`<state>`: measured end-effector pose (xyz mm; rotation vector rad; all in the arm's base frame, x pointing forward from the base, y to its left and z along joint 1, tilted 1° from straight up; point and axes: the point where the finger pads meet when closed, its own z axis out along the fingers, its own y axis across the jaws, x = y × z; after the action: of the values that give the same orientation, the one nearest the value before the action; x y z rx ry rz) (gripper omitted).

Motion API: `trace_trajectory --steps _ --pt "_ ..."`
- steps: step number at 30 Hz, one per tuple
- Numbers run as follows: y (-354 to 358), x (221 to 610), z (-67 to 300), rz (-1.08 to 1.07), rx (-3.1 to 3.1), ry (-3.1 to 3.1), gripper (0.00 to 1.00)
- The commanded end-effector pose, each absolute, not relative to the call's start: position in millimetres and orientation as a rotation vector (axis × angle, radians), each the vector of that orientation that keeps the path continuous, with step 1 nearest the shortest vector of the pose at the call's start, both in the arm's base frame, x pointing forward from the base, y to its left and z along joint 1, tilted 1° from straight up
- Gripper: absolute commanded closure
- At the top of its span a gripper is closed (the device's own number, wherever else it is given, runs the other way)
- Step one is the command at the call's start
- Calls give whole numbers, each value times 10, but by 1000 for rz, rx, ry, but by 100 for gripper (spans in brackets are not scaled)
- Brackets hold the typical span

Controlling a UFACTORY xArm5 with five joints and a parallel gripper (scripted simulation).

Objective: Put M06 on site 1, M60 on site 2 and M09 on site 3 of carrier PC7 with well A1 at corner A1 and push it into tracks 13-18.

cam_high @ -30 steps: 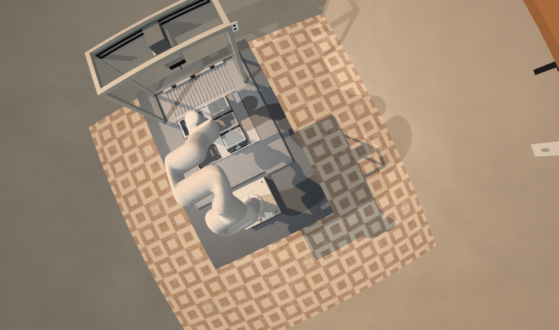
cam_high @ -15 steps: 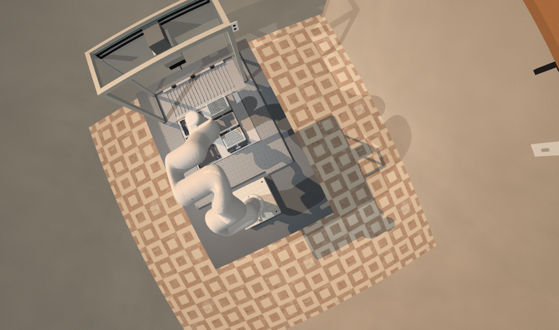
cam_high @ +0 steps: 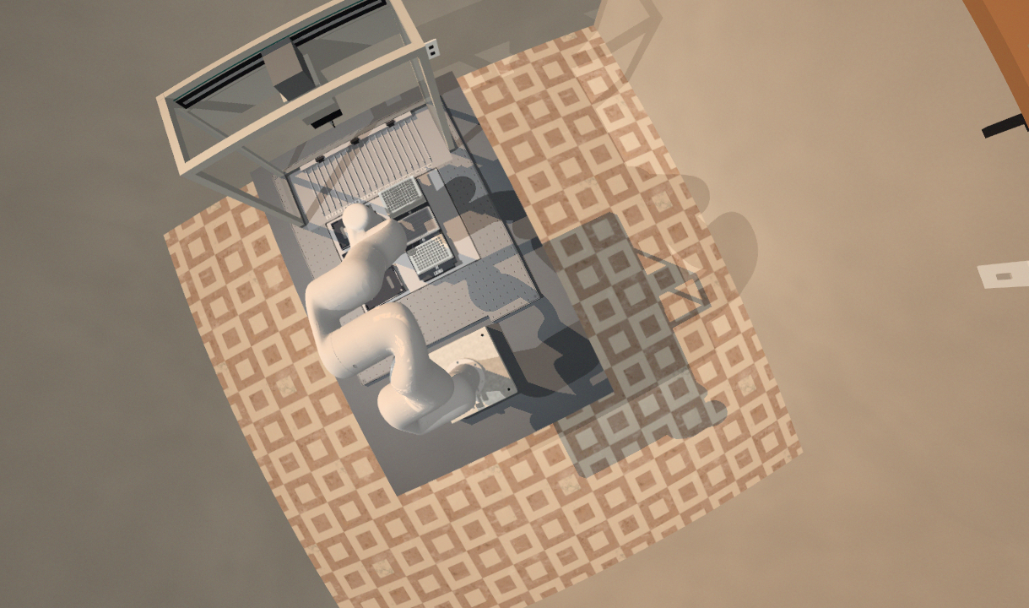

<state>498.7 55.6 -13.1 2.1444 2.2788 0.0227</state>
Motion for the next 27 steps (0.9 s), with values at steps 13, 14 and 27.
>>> trace_trajectory --steps 13,14,27 --pt "488 5006 -117 27 2142 2277 0" --pt "483 5006 -117 27 2142 2277 0" --pt "428 5009 -117 27 2142 2277 0"
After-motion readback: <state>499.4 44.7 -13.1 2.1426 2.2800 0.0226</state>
